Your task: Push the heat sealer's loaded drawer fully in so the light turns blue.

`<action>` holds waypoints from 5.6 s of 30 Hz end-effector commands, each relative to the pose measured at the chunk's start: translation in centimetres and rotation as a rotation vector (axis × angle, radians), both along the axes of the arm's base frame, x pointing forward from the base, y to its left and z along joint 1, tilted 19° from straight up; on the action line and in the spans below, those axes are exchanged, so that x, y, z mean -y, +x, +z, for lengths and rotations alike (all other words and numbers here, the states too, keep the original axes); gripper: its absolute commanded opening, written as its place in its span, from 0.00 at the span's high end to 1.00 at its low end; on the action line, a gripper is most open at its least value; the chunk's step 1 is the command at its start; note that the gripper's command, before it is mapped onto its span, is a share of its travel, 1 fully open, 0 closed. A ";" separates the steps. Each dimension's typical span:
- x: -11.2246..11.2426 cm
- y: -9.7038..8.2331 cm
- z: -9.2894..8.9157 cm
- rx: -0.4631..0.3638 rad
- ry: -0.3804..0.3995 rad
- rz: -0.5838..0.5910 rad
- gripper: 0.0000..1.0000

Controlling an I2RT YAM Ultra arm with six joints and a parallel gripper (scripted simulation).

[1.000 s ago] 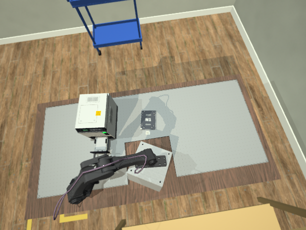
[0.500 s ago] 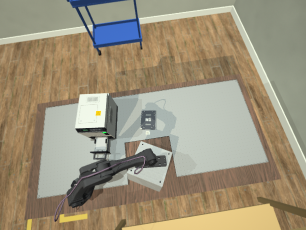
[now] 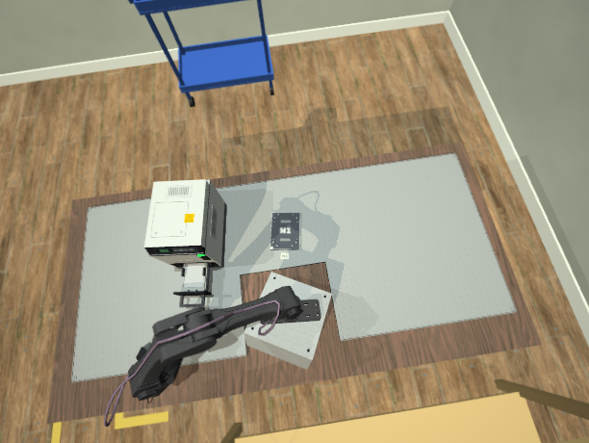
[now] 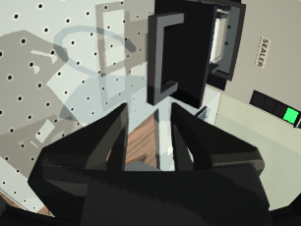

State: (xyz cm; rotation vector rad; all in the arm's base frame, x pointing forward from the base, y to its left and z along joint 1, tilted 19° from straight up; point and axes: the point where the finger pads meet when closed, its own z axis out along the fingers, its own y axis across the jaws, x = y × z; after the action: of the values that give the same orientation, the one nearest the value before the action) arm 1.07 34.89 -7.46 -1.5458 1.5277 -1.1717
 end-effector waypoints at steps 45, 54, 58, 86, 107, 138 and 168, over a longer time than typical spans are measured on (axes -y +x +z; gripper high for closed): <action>-0.9 0.4 1.0 -0.002 0.041 0.018 0.70; -0.8 1.0 0.9 -0.001 0.041 0.013 0.70; -1.0 0.8 0.8 -0.004 0.048 0.024 0.70; -0.6 2.6 0.1 0.000 0.041 0.015 0.70; -0.7 3.7 -0.3 -0.003 0.051 0.015 0.70; -0.2 5.3 -1.0 0.002 0.041 0.017 0.70; -1.5 6.1 -1.4 -0.007 0.083 0.032 0.70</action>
State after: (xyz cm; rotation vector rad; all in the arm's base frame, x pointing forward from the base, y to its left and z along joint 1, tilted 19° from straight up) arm 8.17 33.57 -10.61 -1.5519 1.5273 -1.1924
